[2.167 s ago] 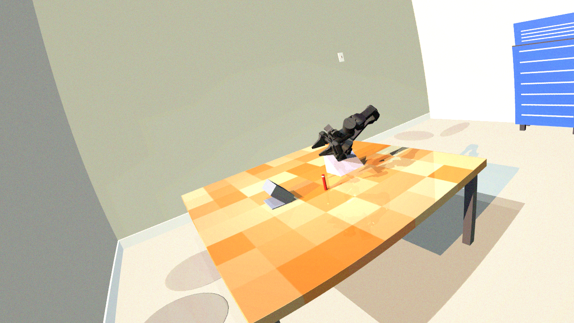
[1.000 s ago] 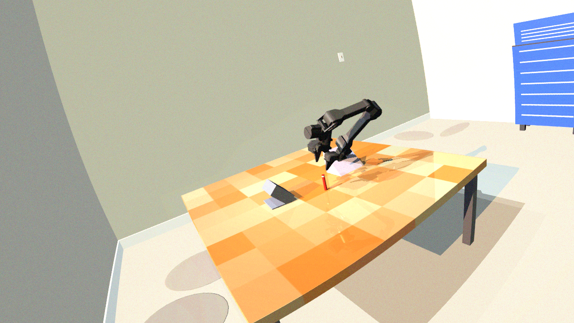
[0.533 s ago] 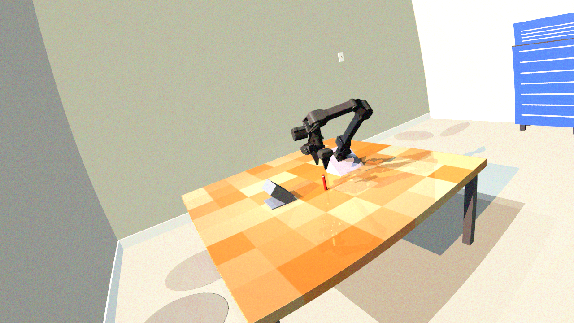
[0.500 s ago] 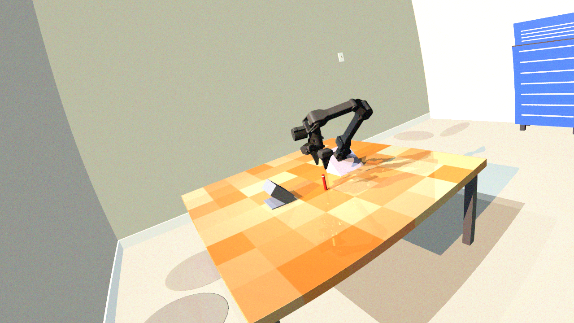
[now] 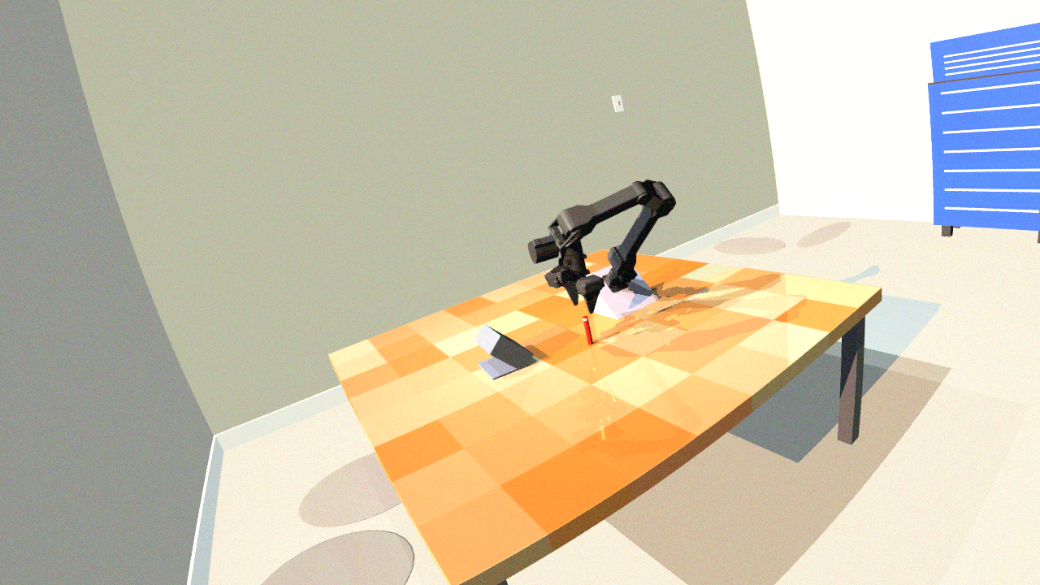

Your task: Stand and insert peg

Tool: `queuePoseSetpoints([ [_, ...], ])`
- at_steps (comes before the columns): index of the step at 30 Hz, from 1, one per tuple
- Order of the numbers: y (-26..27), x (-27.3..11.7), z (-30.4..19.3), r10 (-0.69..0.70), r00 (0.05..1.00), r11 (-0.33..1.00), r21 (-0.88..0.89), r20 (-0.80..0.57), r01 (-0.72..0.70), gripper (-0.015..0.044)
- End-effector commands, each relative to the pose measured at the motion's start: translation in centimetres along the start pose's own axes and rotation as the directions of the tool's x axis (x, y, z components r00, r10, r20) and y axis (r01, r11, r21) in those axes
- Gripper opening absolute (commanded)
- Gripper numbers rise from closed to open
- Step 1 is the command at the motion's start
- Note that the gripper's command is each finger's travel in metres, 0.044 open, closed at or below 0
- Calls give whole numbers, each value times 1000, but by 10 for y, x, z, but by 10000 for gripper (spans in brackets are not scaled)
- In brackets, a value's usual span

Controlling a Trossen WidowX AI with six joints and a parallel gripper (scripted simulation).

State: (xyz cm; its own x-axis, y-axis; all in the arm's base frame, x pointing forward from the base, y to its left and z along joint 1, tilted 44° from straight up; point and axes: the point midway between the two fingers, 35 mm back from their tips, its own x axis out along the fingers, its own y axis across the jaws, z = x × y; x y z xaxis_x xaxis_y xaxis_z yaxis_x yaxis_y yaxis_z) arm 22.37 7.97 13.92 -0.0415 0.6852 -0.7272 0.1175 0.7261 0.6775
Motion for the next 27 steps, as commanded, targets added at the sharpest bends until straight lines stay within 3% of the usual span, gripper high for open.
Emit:
queuePoseSetpoints([
  [1,1,4,0,4,1000,1000,0,3,-4,440],
  [27,1,46,2,3,1000,1000,-1,4,-3,440],
])
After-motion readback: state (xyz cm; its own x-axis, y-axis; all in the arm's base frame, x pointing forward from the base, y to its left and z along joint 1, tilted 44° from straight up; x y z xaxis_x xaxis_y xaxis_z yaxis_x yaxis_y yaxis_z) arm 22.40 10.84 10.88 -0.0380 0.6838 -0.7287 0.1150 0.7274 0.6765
